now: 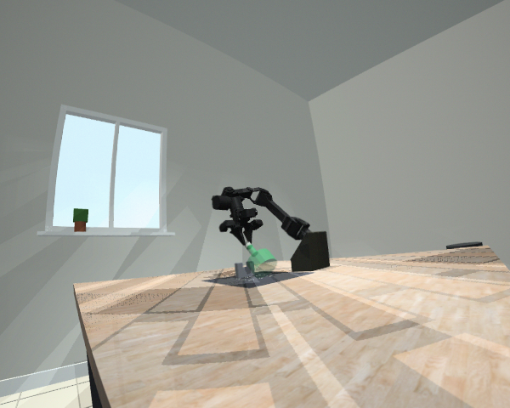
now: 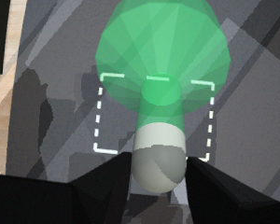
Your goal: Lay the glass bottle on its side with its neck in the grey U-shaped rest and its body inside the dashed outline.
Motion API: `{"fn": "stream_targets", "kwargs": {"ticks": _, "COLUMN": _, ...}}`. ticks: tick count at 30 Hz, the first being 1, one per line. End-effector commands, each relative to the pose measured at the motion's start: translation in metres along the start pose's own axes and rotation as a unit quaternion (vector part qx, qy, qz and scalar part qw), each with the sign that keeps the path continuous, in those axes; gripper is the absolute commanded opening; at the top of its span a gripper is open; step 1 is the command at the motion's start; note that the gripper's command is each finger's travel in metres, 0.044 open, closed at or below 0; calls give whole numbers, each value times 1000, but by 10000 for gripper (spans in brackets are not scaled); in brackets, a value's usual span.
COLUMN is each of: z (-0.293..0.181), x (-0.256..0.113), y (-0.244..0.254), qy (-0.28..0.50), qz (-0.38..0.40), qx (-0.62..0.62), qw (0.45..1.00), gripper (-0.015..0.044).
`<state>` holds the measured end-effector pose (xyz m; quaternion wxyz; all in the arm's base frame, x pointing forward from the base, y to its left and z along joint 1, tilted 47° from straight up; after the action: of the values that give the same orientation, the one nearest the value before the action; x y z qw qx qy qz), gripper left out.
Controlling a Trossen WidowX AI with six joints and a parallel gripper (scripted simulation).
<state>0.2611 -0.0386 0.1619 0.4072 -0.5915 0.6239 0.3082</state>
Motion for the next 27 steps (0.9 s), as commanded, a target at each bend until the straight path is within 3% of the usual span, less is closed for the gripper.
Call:
{"fn": "stream_targets", "kwargs": {"ticks": 1, "z": -8, "x": 2, "y": -1, "qy": 5, "qz": 0, "qx": 1, "qw": 1000, "gripper": 105}}
{"fn": "stream_targets", "kwargs": {"ticks": 27, "z": -41, "x": 13, "y": -4, "qy": -12, "qz": -6, "qx": -3, "qw": 1000, "gripper": 105}}
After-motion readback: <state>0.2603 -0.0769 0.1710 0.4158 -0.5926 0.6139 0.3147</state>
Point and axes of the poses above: the point midway between the two fingers, 35 mm back from their tips, its own x axis out along the fingers, its own y axis across the jaws, z = x × y, the point moved 3 cm from there along -x, back along the fingers, and after that the axes turned 7 degrees about x, right-handed, at the moved point
